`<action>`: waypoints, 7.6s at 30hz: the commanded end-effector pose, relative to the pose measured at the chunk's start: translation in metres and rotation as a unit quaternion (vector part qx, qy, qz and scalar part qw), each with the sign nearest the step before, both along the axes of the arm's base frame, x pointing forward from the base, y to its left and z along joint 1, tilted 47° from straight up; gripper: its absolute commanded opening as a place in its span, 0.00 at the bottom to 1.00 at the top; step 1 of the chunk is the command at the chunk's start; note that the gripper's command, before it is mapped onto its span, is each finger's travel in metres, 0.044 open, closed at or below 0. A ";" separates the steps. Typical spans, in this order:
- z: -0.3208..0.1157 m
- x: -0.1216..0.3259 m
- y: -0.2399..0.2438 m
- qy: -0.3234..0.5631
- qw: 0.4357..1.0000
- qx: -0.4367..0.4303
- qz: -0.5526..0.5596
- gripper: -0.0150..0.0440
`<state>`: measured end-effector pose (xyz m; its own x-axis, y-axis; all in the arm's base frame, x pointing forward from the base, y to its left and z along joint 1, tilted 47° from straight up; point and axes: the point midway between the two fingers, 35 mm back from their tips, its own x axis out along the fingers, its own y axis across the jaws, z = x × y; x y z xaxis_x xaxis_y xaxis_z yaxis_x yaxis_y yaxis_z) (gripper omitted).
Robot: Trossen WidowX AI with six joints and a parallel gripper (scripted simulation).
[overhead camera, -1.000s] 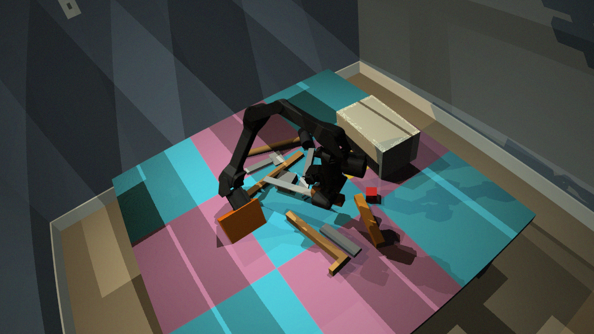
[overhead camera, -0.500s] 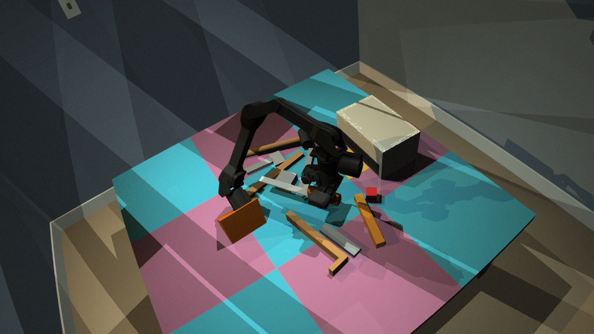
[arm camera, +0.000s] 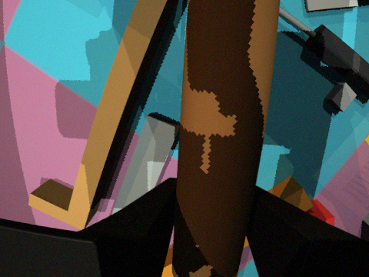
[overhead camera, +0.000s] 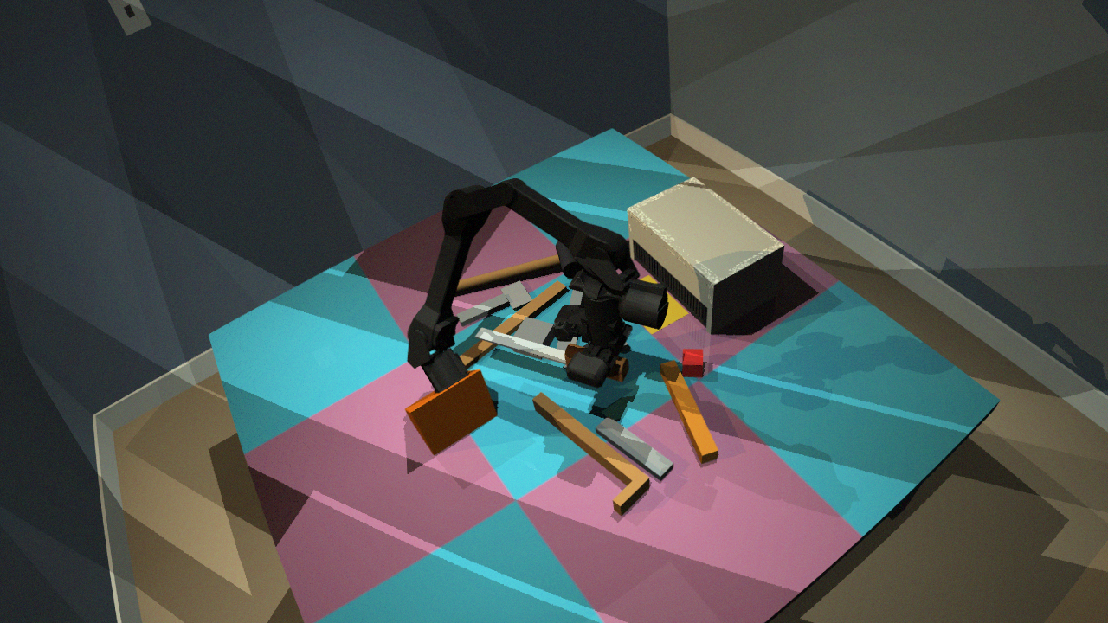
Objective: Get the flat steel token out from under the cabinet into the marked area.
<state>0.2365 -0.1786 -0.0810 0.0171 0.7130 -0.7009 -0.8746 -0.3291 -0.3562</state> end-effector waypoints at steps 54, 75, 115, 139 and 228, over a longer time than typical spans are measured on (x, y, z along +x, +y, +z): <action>0.029 -0.021 0.026 0.022 0.999 0.001 -0.028 0.25; 0.028 -0.021 0.026 0.081 0.993 0.003 -0.086 0.25; 0.028 -0.021 0.025 0.191 0.962 0.006 -0.194 0.25; 0.028 -0.021 0.025 0.255 0.932 0.008 -0.257 0.25; 0.028 -0.021 0.025 0.468 0.751 0.014 -0.465 0.25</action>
